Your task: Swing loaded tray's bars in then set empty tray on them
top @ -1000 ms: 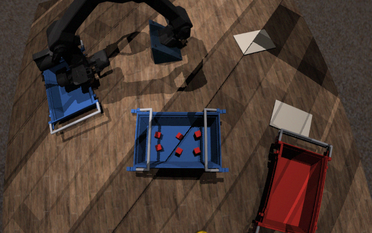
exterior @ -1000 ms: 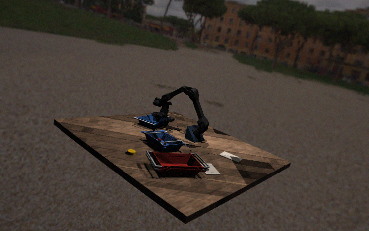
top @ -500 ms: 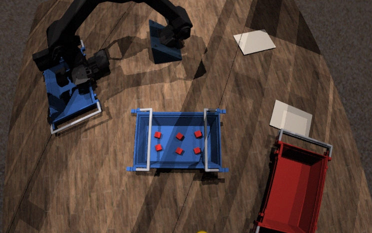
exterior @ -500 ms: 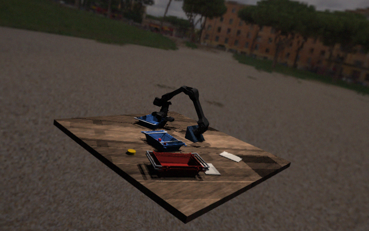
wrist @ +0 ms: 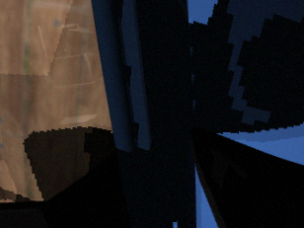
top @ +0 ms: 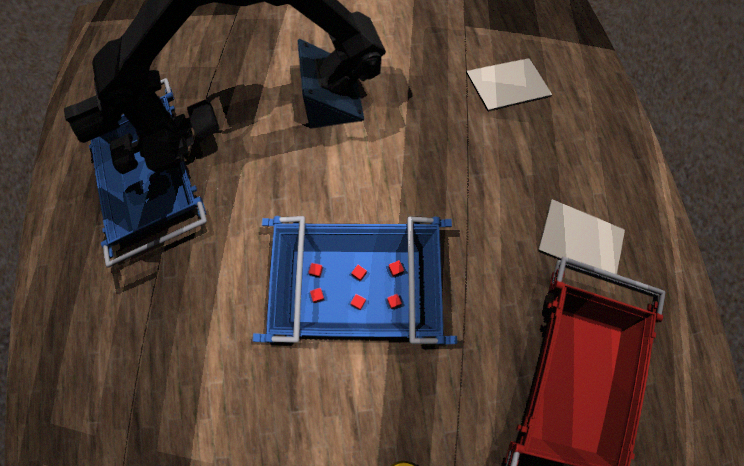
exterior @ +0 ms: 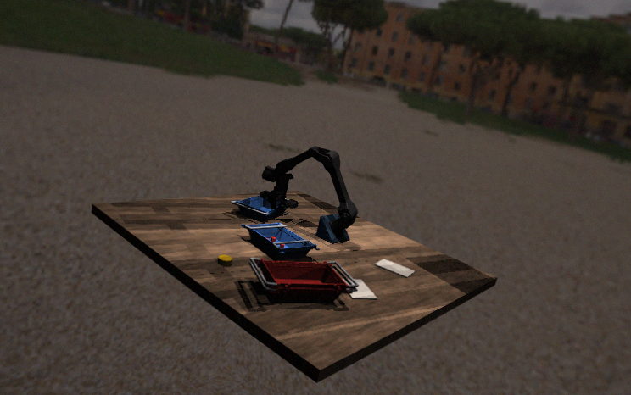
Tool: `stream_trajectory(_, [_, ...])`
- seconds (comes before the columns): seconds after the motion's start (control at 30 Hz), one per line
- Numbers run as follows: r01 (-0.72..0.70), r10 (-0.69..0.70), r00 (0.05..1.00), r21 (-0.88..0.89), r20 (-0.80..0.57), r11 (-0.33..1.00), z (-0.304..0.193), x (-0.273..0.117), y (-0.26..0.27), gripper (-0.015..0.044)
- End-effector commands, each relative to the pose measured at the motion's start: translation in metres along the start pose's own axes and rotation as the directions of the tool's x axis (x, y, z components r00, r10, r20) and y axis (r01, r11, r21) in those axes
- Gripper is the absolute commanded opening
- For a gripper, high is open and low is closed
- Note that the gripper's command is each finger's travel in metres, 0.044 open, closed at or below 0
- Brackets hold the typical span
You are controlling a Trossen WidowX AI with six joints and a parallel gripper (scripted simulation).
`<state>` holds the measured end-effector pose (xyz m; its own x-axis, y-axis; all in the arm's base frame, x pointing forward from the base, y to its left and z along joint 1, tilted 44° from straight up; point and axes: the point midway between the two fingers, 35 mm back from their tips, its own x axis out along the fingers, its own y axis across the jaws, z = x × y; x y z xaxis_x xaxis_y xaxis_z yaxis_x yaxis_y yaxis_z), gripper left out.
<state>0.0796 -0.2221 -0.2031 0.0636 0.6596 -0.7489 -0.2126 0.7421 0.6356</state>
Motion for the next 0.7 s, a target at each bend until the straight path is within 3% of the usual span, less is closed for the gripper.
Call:
stream_trajectory(0.0, [-0.011, 0.011, 1.000, 0.003, 0.004, 1.000, 0.001, 0.002, 0.003, 0.0040])
stream_trajectory(0.23, [-0.011, 0.011, 1.000, 0.003, 0.004, 1.000, 0.001, -0.008, 0.002, 0.0000])
stream_trajectory(0.67, [-0.010, 0.010, 1.000, 0.004, 0.003, 1.000, 0.000, -0.079, 0.002, 0.0000])
